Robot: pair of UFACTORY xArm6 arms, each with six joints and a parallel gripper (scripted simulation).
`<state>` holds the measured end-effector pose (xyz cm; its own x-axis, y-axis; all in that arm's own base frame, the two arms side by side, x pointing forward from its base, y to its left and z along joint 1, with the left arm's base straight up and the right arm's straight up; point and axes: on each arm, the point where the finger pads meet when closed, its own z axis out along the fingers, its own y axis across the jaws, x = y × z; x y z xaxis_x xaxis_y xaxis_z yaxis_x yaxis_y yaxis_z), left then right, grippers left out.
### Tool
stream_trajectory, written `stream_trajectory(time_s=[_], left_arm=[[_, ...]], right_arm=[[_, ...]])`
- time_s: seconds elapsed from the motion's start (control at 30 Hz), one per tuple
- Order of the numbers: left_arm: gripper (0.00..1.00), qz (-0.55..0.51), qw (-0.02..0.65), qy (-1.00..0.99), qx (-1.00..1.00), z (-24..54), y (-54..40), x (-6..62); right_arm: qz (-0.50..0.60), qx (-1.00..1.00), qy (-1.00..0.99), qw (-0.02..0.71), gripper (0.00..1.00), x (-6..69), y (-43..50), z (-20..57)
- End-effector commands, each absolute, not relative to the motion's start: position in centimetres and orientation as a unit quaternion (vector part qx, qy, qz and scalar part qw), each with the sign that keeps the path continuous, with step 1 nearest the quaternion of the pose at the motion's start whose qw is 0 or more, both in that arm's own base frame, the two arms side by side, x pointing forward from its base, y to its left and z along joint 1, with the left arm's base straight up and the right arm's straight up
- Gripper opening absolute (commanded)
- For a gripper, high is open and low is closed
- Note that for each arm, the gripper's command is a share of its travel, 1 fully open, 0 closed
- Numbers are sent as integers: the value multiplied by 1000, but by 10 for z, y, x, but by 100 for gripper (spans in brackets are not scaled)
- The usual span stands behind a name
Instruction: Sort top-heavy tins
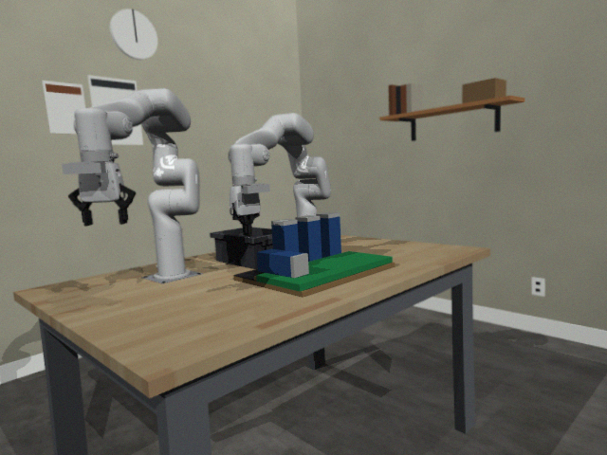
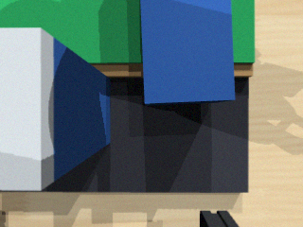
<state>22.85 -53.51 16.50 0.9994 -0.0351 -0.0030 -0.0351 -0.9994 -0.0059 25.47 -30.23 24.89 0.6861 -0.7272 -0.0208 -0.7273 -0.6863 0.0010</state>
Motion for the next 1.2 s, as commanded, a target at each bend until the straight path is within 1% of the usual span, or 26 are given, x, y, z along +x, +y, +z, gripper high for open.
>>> stream_trajectory(time_s=[0.0, 0.57, 1.17], left_arm=[[0, 0, 0, 18, -1000, 168, -536, 229], [0, 0, 0, 18, -1000, 170, -536, 229], [0, 1, 0, 18, -1000, 243, -537, 229]], right_arm=[[8, -918, 396, 3, 100, 255, -303, 250], [8, -918, 396, 3, 100, 255, -303, 250], [8, -918, 396, 3, 100, 255, -303, 250]])
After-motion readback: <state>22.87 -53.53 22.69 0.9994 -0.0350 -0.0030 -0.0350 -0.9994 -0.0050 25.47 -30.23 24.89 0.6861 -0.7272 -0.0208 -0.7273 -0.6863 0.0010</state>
